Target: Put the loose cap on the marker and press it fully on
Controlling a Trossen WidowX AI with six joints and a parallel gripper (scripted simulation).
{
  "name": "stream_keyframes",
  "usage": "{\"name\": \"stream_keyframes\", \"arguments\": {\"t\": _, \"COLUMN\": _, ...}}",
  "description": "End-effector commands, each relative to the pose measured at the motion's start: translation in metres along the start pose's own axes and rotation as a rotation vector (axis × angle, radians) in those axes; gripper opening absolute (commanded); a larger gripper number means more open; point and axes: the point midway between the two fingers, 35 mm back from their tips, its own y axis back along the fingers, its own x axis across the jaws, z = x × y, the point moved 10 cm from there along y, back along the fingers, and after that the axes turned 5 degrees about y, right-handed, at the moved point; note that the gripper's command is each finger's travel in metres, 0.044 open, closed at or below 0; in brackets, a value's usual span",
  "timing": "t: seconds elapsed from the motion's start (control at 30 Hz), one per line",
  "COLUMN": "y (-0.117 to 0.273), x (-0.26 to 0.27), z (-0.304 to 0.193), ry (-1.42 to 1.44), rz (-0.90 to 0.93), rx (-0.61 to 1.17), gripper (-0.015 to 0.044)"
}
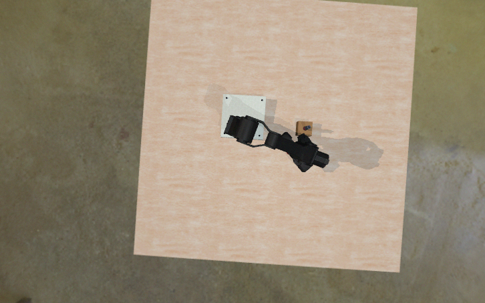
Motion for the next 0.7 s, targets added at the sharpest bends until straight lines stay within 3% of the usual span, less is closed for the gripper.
{"name": "stream_keyframes", "arguments": {"t": 0.0, "y": -0.0063, "x": 0.0006, "z": 0.0000, "ry": 0.004, "rz": 0.001, "rx": -0.004, "gripper": 0.0236}}
{"name": "stream_keyframes", "arguments": {"t": 0.1, "y": -0.0086, "x": 0.0008, "z": 0.0000, "ry": 0.004, "rz": 0.001, "rx": -0.004, "gripper": 0.0236}}
{"name": "stream_keyframes", "arguments": {"t": 0.23, "y": -0.0085, "x": 0.0008, "z": 0.0003, "ry": 0.004, "rz": 0.001, "rx": -0.004, "gripper": 0.0131}}
{"name": "stream_keyframes", "arguments": {"t": 0.53, "y": -0.0085, "x": 0.0008, "z": 0.0003, "ry": 0.004, "rz": 0.001, "rx": -0.004, "gripper": 0.0071}}
{"name": "stream_keyframes", "arguments": {"t": 0.63, "y": -0.0044, "x": 0.0004, "z": 0.0004, "ry": 0.004, "rz": 0.001, "rx": -0.004, "gripper": 0.0000}}
{"name": "stream_keyframes", "arguments": {"t": 0.67, "y": -0.0015, "x": 0.0001, "z": 0.0005, "ry": 0.004, "rz": 0.001, "rx": -0.004, "gripper": 0.0000}}
